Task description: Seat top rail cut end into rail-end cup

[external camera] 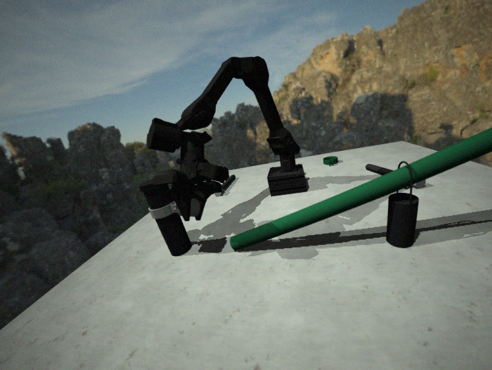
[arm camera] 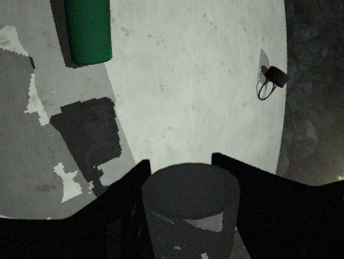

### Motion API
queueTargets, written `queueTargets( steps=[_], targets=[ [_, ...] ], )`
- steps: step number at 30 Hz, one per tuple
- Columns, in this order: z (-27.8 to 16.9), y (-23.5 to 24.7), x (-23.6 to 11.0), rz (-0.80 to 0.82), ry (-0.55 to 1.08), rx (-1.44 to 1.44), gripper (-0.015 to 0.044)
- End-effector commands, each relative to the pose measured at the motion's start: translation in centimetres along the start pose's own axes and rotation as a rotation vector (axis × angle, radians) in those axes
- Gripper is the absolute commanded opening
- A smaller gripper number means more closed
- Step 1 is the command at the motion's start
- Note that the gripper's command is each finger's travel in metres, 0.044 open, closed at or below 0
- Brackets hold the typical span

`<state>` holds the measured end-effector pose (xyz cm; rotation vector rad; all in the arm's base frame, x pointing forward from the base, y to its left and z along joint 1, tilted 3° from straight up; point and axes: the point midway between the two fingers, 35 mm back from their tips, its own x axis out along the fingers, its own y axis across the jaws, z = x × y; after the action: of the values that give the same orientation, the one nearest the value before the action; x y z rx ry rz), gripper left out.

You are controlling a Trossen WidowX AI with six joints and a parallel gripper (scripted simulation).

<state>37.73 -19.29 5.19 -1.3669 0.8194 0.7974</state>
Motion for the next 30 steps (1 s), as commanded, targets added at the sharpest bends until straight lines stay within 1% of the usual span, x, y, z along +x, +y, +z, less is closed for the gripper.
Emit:
queueTargets(
  steps=[1, 11, 30],
  targets=[
    [-0.09, 0.31, -0.27, 0.000, -0.016, -0.032, 0.0000],
    [-0.12, 0.76, -0.52, 0.000, -0.043, -0.080, 0.0000],
    [-0.02, 0.47, -0.30, 0.000, -0.029, -0.053, 0.0000]
  ],
)
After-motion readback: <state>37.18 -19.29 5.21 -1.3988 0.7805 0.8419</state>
